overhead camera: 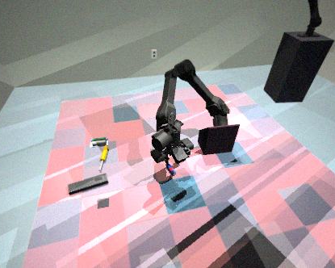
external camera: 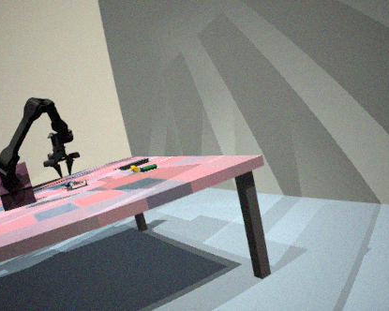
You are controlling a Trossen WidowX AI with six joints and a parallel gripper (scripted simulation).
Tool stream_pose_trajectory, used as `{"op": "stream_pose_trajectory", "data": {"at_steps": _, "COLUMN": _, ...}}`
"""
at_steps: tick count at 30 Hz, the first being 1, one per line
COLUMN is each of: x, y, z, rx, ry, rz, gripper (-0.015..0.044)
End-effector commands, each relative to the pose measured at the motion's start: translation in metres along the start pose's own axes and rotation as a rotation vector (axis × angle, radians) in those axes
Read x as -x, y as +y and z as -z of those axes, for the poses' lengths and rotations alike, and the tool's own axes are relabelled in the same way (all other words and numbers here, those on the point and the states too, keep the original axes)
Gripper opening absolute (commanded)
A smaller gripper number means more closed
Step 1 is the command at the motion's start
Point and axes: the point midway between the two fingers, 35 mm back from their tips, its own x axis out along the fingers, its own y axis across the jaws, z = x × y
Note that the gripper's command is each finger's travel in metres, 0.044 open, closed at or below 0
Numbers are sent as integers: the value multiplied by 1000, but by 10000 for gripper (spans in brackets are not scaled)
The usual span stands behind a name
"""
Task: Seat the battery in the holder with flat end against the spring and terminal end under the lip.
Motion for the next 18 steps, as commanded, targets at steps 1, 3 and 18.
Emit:
{"op": "stream_pose_trajectory", "data": {"at_steps": 1, "x": -2, "y": -3, "z": 2, "rx": 7, "ry": 8, "rz": 2, "gripper": 225}}
{"op": "stream_pose_trajectory", "data": {"at_steps": 3, "x": -5, "y": -3, "z": 2, "rx": 7, "ry": 8, "rz": 2, "gripper": 225}}
{"op": "stream_pose_trajectory", "data": {"at_steps": 18, "x": -30, "y": -4, "z": 2, "rx": 7, "ry": 8, "rz": 2, "gripper": 225}}
